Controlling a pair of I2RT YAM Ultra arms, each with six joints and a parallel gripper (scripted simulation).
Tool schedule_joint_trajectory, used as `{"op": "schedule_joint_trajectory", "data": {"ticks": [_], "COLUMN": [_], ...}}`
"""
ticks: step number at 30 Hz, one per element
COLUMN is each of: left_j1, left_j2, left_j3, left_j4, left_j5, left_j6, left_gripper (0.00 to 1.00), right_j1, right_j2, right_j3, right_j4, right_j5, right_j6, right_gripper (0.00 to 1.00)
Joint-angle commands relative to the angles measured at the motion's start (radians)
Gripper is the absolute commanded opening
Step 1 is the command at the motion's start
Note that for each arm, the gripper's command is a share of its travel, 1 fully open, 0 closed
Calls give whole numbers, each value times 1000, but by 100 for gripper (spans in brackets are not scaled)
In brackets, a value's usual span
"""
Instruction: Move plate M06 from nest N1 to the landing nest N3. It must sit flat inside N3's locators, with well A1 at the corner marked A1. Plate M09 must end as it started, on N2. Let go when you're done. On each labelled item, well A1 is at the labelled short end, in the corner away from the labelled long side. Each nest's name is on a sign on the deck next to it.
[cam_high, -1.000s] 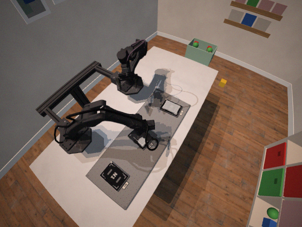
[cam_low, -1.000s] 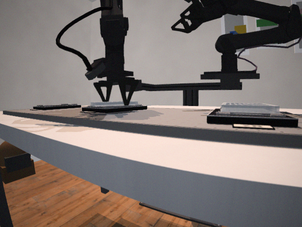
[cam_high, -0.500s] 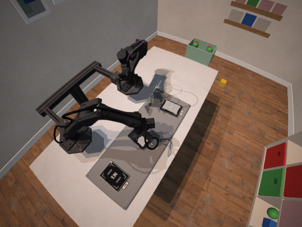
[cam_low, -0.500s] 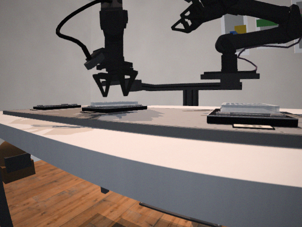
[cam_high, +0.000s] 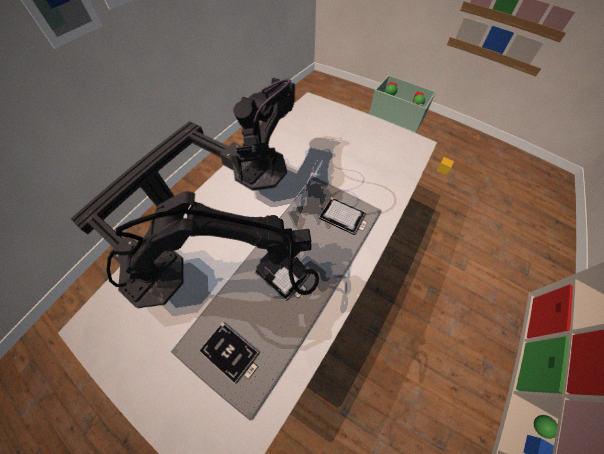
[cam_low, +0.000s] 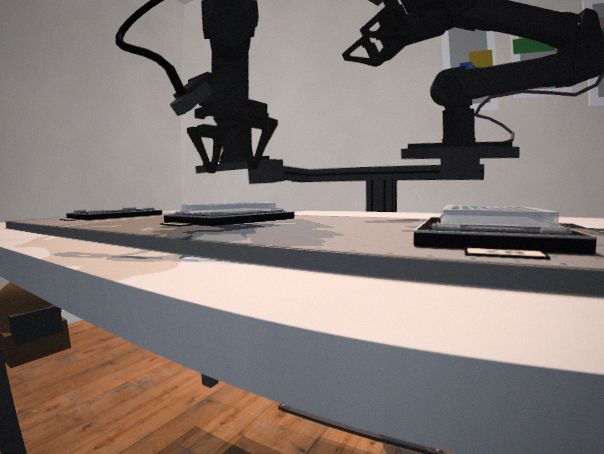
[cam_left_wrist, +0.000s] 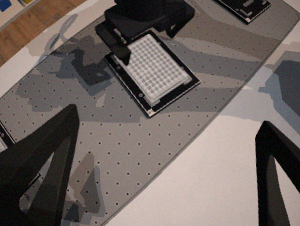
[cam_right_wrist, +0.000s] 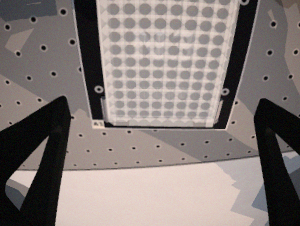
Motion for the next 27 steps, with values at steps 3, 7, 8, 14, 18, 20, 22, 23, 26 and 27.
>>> {"op": "schedule_joint_trajectory", "data": {"ticks": [3,7,8,14,18,20,22,23,26,27], "left_j1": [-9,-9,-9,-9,-9,-9,-9,-9,-9,-9], "left_j2": [-16,-16,-16,-16,-16,-16,-16,-16,-16,-16], "left_j3": [30,30,30,30,30,30,30,30,30,30], "left_j4": [-11,-11,-11,-11,-11,-11,-11,-11,-11,-11], "left_j5": [-13,-13,-13,-13,-13,-13,-13,-13,-13,-13], "left_j6": [-7,-7,-7,-7,-7,-7,-7,-7,-7,-7], "left_gripper": [100,100,100,100,100,100,100,100,100,100], "right_j1": [-3,10,14,39,47,46,45,45,44,39], "right_j2": [-27,-41,-54,-173,-247,-278,-307,-307,-339,-352], "right_j3": [2,-24,-45,-243,-375,-434,-492,-492,-561,-590], "right_j4": [39,97,139,358,496,565,637,637,739,778], "right_j5": [23,45,56,117,133,136,130,130,115,114], "right_j6": [-33,-75,-103,-270,-365,-414,-464,-464,-532,-562], "right_gripper": [100,100,100,100,100,100,100,100,100,100]}}
